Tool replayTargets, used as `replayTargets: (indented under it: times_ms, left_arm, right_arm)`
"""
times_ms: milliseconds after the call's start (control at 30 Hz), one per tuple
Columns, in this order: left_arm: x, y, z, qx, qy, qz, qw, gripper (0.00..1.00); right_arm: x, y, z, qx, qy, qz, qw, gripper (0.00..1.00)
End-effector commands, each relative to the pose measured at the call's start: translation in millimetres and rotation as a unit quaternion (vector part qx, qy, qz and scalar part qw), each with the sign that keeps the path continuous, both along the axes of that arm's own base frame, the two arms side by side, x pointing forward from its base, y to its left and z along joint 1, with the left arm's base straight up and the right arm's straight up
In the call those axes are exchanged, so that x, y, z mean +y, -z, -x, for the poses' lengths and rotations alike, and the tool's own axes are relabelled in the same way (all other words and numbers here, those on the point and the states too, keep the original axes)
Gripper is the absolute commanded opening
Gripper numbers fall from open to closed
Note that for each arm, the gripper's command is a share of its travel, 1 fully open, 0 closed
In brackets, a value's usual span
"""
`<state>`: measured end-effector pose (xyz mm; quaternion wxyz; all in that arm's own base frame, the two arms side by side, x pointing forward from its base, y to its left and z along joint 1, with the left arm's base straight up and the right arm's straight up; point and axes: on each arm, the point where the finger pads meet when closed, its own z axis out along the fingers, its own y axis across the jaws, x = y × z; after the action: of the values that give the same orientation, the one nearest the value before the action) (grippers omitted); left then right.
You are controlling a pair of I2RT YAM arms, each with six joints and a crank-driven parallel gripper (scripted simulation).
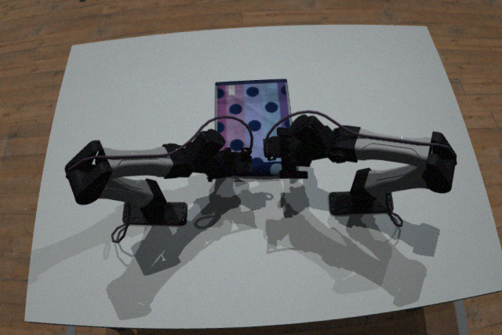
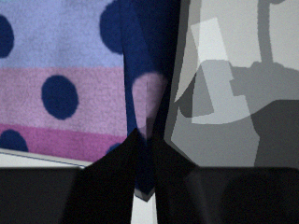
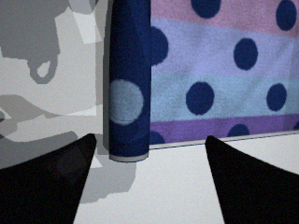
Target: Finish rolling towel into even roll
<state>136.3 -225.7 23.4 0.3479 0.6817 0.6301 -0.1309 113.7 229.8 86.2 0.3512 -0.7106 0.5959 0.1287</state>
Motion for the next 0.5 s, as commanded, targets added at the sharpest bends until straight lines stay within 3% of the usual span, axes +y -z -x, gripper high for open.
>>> replayTargets:
  times_ms: [0,467]
  left_arm:
    - [1.0,0.5,0.9,0.025,-0.002,-0.004,1.000,0.11]
    - [1.0,-3.3,0.9,0.203,-0.002,-0.002,0.979,0.11]
  right_arm:
    - [1.7,4.8,0.6,0.002,0.004,-0.001,1.000,0.98]
    - [3.8,10.8,-0.2,0.002,0.013,-0.001,1.000,0.98]
